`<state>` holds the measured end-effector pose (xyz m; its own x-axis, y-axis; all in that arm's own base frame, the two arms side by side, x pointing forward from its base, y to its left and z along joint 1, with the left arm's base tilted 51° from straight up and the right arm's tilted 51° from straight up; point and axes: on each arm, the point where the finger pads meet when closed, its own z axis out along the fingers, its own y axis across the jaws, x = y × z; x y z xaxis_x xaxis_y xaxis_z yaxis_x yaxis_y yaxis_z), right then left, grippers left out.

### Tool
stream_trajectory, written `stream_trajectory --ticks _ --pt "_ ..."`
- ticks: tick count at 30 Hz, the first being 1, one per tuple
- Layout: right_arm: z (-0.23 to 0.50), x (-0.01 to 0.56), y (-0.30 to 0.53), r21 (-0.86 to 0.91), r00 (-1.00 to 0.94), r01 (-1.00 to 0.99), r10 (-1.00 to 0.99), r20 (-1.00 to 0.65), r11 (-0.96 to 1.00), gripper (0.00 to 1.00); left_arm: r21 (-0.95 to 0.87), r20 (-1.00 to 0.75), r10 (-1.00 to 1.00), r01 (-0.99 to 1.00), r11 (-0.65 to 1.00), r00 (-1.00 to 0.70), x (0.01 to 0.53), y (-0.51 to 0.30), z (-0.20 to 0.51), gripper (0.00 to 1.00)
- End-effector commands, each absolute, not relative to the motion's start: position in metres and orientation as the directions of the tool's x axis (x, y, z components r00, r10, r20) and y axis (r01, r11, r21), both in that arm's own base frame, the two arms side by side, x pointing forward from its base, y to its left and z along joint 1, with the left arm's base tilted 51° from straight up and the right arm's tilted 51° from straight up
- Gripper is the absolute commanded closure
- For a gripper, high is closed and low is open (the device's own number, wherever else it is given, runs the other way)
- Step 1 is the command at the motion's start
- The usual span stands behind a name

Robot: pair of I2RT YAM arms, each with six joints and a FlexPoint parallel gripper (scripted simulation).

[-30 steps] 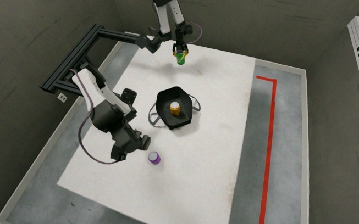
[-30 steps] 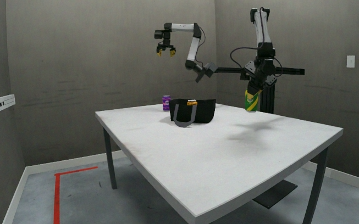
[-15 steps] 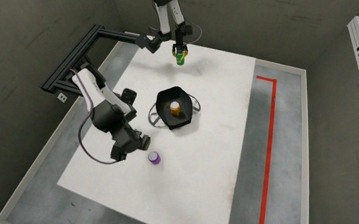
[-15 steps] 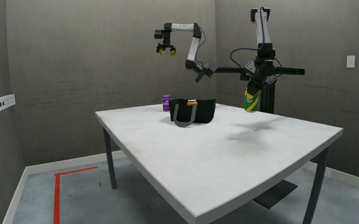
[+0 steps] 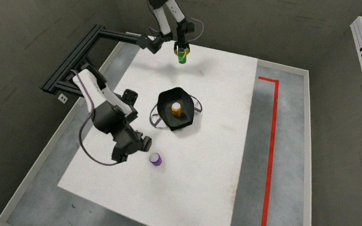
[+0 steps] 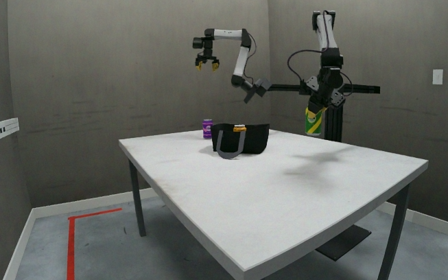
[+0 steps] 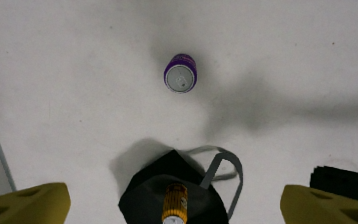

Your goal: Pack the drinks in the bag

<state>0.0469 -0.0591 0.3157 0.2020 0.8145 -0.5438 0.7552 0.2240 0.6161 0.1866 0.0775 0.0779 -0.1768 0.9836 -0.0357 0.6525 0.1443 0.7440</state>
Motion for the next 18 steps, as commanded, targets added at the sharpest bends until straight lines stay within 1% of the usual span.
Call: stream_trajectory --ticks 1,4,5,10,18 --pt "0.319 0.046 -0.058 0.616 0.2 0.754 0.814 -0.545 0.227 0.0 0.737 -0.068 0.985 0.658 0.157 -0.158 0.174 0.062 0.093 0.33" --pt "0.319 0.046 -0.058 0.616 0.2 0.754 0.814 -0.545 0.227 0.0 0.76 -0.044 0.986 0.635 0.137 -0.16 0.179 0.068 0.099 0.33" --pt "0.319 0.046 -0.058 0.616 0.2 0.754 0.814 -0.545 0.227 0.0 0.736 -0.069 0.985 0.659 0.155 -0.156 0.171 0.059 0.096 0.33" --pt "0.319 0.046 -0.058 0.616 0.2 0.754 0.814 -0.545 0.227 0.0 0.738 -0.068 0.985 0.657 0.156 -0.158 0.163 0.053 0.104 0.33" --pt "0.319 0.046 -0.058 0.616 0.2 0.754 0.814 -0.545 0.227 0.0 0.761 -0.049 0.987 0.634 0.138 -0.156 0.17 0.056 0.11 0.33"
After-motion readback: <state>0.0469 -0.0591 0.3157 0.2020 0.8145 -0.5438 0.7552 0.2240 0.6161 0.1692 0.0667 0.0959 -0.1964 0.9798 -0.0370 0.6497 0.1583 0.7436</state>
